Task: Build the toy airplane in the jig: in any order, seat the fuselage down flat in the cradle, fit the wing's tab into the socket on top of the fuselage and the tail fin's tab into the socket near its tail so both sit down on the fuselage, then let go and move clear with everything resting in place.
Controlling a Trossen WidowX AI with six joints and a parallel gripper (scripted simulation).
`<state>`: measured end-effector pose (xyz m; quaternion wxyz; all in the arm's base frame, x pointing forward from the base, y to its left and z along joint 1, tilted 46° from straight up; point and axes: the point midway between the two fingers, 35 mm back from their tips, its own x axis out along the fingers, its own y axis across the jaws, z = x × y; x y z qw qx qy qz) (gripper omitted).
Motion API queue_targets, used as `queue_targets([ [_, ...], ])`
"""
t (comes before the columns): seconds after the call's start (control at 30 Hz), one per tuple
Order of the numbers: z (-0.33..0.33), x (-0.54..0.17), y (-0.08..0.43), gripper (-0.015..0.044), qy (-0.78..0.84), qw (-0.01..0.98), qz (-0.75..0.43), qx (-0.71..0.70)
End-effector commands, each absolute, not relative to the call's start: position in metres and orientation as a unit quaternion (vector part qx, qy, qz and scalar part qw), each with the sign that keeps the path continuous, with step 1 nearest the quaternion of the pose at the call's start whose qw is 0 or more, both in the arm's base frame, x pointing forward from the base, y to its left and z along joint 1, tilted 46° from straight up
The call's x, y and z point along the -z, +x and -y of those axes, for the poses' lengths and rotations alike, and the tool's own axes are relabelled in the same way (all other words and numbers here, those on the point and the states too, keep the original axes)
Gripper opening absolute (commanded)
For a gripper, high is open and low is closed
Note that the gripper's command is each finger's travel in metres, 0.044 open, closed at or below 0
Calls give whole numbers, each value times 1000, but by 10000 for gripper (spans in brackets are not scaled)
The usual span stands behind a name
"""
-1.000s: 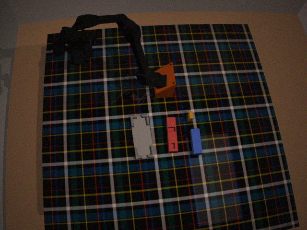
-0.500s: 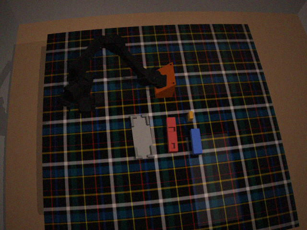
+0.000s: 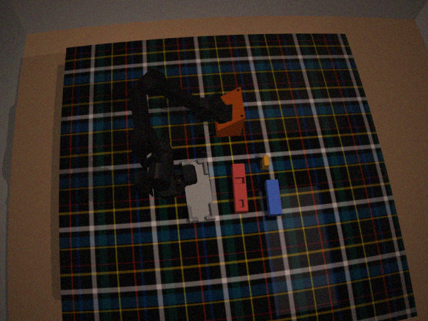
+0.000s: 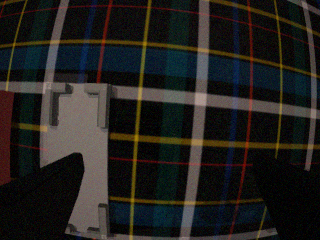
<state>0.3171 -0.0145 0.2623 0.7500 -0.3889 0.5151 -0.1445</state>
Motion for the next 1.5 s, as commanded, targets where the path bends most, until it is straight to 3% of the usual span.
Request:
queue_targets([
  [0.0,-26,-204,325,440,-364,742,-548,131],
  [0.47,-115,-36,261,440,-310,689,-616,223],
  [1.47,-63,22,268,440,-310,687,-616,231],
])
